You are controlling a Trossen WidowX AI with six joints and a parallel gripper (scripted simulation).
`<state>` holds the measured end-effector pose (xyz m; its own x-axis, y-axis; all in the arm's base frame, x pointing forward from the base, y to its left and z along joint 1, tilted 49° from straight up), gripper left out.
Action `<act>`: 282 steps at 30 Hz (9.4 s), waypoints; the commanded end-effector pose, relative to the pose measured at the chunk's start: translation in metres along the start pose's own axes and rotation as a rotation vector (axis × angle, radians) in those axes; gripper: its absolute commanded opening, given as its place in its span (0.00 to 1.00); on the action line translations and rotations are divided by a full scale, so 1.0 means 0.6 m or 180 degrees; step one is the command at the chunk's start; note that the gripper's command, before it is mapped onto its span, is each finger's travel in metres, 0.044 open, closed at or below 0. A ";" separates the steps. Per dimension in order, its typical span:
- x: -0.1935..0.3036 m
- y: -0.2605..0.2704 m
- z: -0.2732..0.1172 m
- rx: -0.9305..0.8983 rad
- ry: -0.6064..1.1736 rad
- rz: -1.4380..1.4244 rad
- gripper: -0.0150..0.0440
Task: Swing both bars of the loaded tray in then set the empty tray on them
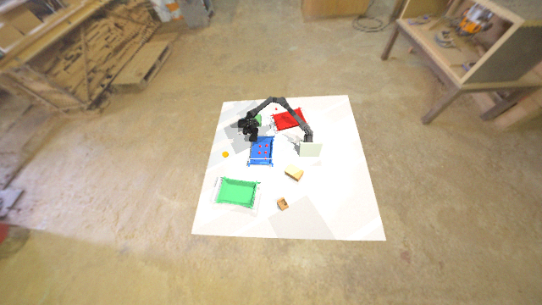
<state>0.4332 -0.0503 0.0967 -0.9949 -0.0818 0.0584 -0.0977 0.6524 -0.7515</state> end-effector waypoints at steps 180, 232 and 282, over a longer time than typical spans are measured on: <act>0.503 -0.177 -0.056 0.0031 0.0029 0.8547 1.00; 0.527 -0.167 0.093 0.0065 -0.0008 0.9017 0.75; 0.517 -0.167 0.012 0.0055 0.0050 0.9030 0.25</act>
<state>0.1353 -0.1547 0.1820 0.9231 0.2581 -0.2851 0.3844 -0.5993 0.7022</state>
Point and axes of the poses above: the point midway between the two fingers, 35 mm back from their tips, its own z axis out along the fingers, its own y axis across the jaws, x = y × z, the point moved 7 cm from there along -z, back along the fingers, and after that the axes turned 6 degrees about -z, right-handed, at the moved point
